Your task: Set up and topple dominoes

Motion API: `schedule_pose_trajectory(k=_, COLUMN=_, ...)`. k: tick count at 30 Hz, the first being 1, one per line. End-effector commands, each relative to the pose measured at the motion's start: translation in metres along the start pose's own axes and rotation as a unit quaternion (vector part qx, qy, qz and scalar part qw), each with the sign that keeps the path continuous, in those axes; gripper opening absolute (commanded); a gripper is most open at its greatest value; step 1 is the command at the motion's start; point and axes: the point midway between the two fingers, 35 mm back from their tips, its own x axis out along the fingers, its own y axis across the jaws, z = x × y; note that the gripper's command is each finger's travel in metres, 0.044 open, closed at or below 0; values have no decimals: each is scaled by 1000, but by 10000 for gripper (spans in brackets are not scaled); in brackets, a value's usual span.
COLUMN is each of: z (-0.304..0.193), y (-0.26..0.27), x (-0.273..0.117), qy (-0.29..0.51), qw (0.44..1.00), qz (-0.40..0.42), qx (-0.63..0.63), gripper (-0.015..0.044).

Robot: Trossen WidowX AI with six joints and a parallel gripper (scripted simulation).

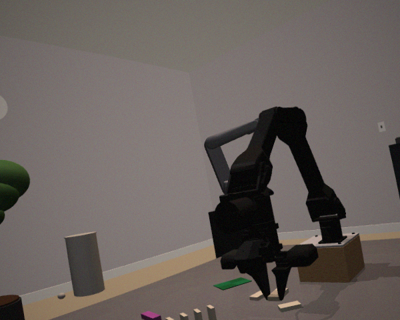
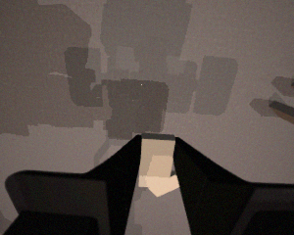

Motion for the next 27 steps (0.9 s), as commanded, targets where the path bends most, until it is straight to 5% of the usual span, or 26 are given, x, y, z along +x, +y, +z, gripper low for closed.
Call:
schedule_pose_trajectory(k=1, z=2, y=2, x=-51, qy=-12, qw=1000, qz=-3, qx=2, gripper=107)
schedule_pose_trajectory(k=5, z=0, y=5, x=-93, qy=-12, qw=1000, qz=-2, qx=2, gripper=107)
schedule_pose_trajectory(k=10, z=0, y=8, x=-95, qy=-12, qw=1000, qz=-2, qx=6, gripper=107)
schedule_pose_trajectory(k=22, z=8, y=190, x=-97, qy=-10, qw=966, qz=10, qx=259, gripper=107)
schedule_pose_trajectory(k=27, z=4, y=205, x=-97, qy=-9, qw=960, qz=11, qx=279, gripper=107)
